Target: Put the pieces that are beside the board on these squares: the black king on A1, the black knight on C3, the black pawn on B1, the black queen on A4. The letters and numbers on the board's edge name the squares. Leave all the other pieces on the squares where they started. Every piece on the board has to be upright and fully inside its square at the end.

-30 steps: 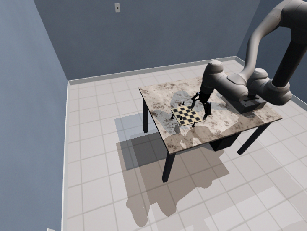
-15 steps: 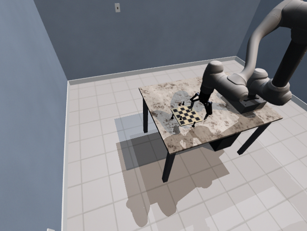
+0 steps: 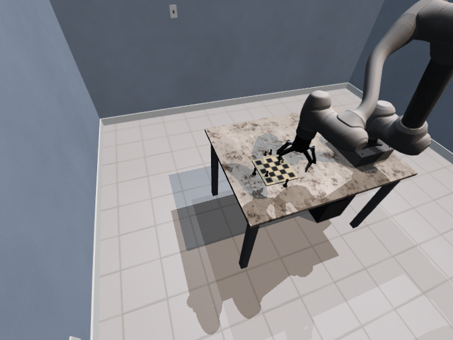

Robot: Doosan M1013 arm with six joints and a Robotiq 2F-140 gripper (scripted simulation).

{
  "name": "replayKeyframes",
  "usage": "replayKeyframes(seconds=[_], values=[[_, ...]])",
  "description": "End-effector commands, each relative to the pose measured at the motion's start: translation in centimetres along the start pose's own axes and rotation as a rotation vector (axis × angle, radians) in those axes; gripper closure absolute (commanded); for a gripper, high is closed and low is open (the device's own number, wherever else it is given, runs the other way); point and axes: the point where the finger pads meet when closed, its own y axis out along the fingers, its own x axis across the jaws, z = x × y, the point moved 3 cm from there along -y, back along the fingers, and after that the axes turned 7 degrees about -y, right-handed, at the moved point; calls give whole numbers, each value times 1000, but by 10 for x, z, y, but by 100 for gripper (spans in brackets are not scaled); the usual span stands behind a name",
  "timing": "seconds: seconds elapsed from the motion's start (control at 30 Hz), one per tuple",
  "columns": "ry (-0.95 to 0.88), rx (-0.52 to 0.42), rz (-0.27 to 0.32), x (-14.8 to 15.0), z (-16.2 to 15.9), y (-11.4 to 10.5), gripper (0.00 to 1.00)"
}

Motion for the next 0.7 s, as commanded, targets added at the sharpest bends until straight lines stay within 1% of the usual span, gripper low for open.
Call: replayKeyframes(seconds=[0.0,0.1,0.17,0.2,0.3,0.67], values=[[-279,-14,-9,0,0,1,0],[-446,-10,-3,0,0,2,0],[-446,-10,-3,0,0,2,0],[-608,-10,-1,0,0,2,0],[-744,-3,5,0,0,3,0],[-1360,27,21,1,0,7,0]])
